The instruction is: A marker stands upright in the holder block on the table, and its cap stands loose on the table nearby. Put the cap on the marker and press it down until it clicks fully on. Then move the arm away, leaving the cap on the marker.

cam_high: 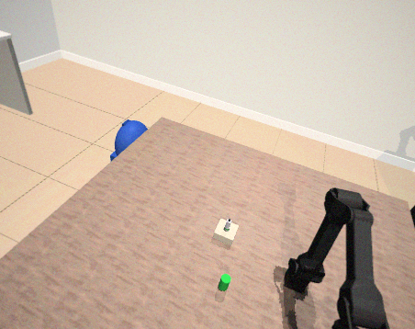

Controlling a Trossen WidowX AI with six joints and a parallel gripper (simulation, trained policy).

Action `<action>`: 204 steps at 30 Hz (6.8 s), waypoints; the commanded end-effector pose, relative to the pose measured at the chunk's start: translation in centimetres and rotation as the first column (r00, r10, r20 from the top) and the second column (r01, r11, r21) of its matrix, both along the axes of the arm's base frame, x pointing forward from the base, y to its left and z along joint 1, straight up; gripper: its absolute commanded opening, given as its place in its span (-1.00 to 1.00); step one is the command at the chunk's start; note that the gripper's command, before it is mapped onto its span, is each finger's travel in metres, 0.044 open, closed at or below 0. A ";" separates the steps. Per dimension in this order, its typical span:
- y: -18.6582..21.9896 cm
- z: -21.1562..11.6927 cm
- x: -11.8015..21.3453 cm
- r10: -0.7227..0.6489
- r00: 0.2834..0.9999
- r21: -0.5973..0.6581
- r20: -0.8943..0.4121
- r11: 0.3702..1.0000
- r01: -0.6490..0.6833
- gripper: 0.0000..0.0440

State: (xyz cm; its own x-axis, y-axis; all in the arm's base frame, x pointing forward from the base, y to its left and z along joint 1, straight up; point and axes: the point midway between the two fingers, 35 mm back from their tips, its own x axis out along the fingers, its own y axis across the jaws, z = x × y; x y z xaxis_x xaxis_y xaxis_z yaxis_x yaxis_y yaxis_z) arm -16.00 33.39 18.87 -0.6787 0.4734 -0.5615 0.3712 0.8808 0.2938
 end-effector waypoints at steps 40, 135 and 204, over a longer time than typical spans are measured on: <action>0.0 0.0 12.7 -0.192 0.965 -0.163 0.179 0.961 0.222 0.46; -16.0 -2.7 38.6 -0.440 0.699 -0.465 0.564 0.530 0.709 0.40; -21.5 -12.9 37.5 -0.239 0.802 -0.660 0.547 0.465 0.589 0.00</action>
State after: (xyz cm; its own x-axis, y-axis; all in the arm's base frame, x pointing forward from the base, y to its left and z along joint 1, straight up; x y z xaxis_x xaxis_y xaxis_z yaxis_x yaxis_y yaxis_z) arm 21.58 12.05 6.34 -0.2164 -0.0865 -0.9725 0.7963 0.5607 -0.2271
